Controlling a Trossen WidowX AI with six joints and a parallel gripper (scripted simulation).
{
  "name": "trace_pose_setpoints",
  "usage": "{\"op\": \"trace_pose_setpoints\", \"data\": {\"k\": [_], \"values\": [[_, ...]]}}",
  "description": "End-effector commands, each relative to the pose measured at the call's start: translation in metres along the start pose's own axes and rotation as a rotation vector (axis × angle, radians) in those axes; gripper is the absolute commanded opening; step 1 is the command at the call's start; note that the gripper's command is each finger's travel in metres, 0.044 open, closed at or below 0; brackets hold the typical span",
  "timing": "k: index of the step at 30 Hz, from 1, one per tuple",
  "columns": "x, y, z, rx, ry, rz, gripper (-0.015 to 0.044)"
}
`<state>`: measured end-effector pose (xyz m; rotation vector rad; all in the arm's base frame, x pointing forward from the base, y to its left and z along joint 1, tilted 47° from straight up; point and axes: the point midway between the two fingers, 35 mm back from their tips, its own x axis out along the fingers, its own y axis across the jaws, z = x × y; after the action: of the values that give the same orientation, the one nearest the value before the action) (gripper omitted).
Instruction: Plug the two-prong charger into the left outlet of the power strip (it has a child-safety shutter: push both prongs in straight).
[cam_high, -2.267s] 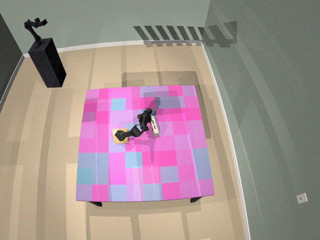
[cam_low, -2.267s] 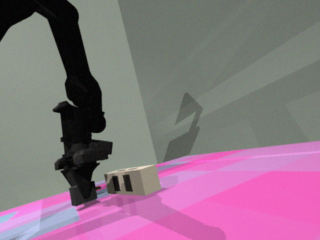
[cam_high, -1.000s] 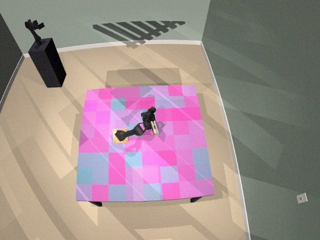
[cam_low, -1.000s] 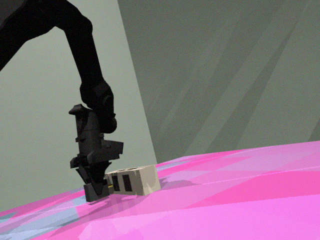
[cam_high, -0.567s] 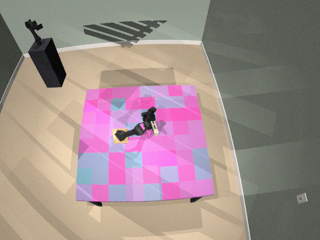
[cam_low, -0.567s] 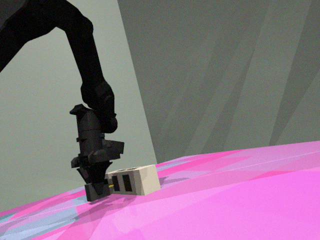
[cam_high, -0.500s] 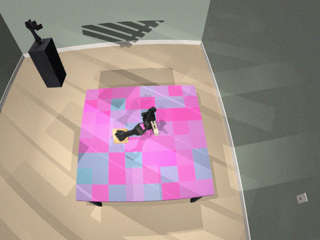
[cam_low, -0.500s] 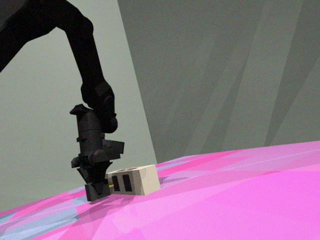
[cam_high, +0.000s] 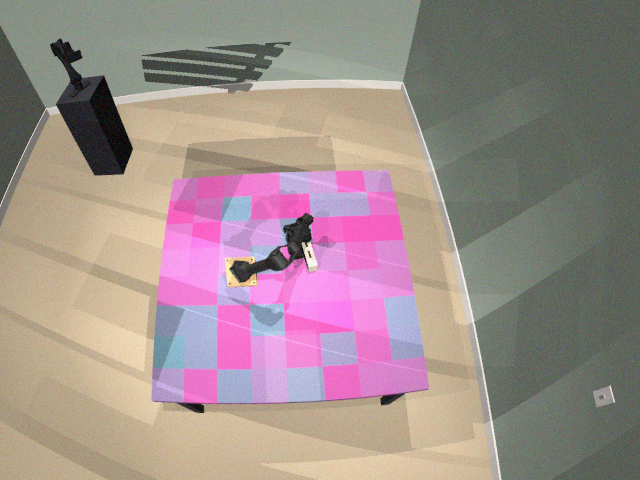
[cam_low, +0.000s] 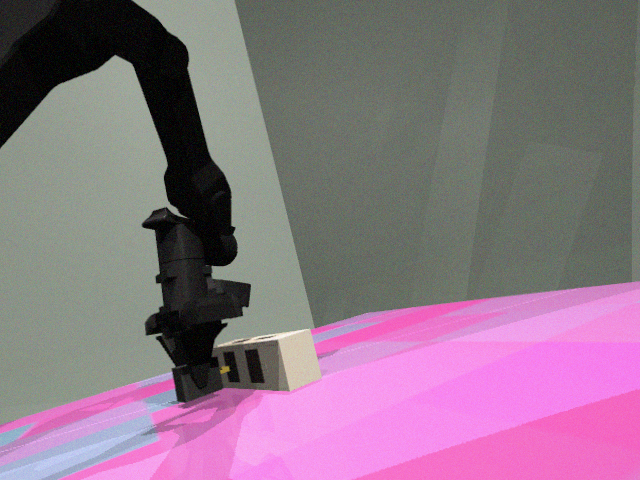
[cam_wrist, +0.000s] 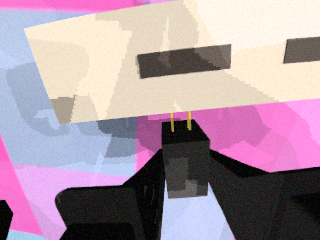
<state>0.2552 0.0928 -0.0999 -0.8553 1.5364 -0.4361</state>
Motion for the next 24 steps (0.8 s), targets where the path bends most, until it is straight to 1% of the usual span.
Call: {"op": "trace_pose_setpoints", "data": {"k": [1,24], "values": [[-0.0004,-0.0007,0.0016,-0.003,-0.004,-0.005,0.0],[-0.0005,-0.0007,0.0044,-0.003,-0.004,-0.005,0.0]]}}
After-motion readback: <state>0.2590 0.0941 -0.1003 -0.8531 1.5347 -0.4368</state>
